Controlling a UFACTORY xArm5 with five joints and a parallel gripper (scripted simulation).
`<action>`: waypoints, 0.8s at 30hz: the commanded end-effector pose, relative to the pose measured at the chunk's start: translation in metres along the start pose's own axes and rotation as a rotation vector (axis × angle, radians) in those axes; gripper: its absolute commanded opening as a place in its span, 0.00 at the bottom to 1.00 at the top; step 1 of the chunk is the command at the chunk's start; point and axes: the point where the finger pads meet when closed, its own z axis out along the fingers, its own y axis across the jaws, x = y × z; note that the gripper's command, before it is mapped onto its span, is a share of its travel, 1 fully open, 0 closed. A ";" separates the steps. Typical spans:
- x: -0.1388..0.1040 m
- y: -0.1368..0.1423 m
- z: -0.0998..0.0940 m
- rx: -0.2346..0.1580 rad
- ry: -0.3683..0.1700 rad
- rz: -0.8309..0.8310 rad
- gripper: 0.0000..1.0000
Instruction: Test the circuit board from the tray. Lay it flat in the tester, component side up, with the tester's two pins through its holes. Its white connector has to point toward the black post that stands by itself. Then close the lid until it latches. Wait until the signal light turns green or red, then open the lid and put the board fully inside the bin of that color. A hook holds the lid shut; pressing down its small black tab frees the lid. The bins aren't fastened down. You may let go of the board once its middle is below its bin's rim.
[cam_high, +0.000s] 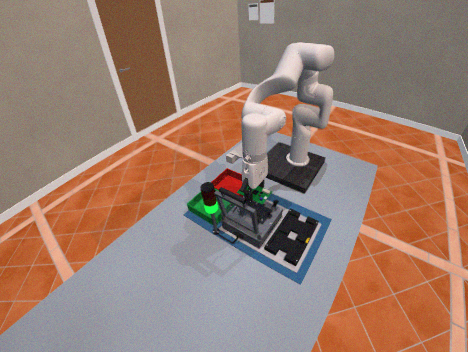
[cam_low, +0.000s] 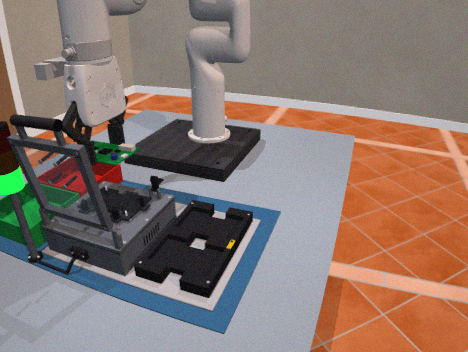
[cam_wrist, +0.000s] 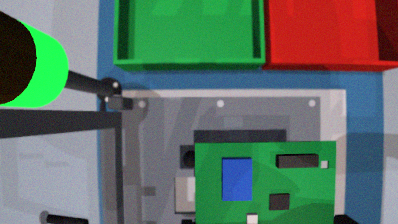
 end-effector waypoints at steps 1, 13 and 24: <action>0.008 -0.003 0.001 0.004 0.000 0.000 0.79; 0.061 -0.015 0.017 0.004 0.000 0.000 0.79; 0.132 -0.031 0.038 0.004 0.000 0.000 0.79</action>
